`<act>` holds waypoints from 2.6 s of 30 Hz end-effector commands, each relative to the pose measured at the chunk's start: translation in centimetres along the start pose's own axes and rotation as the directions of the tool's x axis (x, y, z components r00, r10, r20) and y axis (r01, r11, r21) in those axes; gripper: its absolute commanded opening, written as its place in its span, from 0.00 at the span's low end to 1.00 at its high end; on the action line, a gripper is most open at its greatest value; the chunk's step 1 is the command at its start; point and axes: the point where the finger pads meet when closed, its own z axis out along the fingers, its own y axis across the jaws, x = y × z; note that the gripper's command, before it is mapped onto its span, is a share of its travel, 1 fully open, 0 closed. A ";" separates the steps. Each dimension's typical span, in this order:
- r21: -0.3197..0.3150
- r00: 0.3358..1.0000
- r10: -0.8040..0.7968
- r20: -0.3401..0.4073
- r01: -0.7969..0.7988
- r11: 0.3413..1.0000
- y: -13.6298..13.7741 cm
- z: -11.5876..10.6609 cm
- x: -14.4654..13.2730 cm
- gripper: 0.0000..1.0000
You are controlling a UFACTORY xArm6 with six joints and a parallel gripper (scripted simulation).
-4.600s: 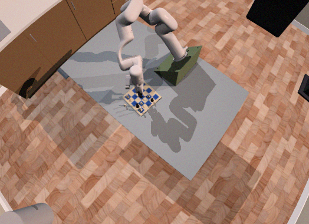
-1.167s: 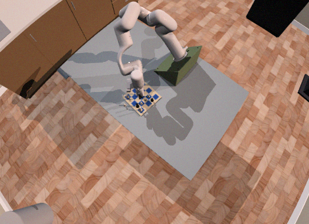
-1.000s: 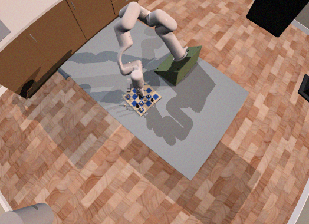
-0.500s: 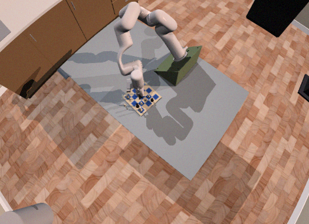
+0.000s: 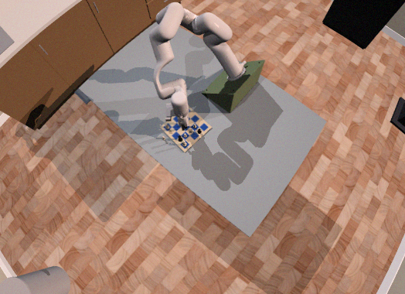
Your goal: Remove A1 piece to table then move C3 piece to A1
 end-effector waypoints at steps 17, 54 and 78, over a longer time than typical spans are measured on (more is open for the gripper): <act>0.003 1.000 0.001 -0.001 -0.001 1.000 -0.1 -0.1 0.1 0.35; 0.003 1.000 0.001 -0.001 -0.001 1.000 -0.1 3.1 0.1 0.35; 0.003 1.000 0.001 -0.001 -0.001 1.000 -0.1 3.2 0.1 0.35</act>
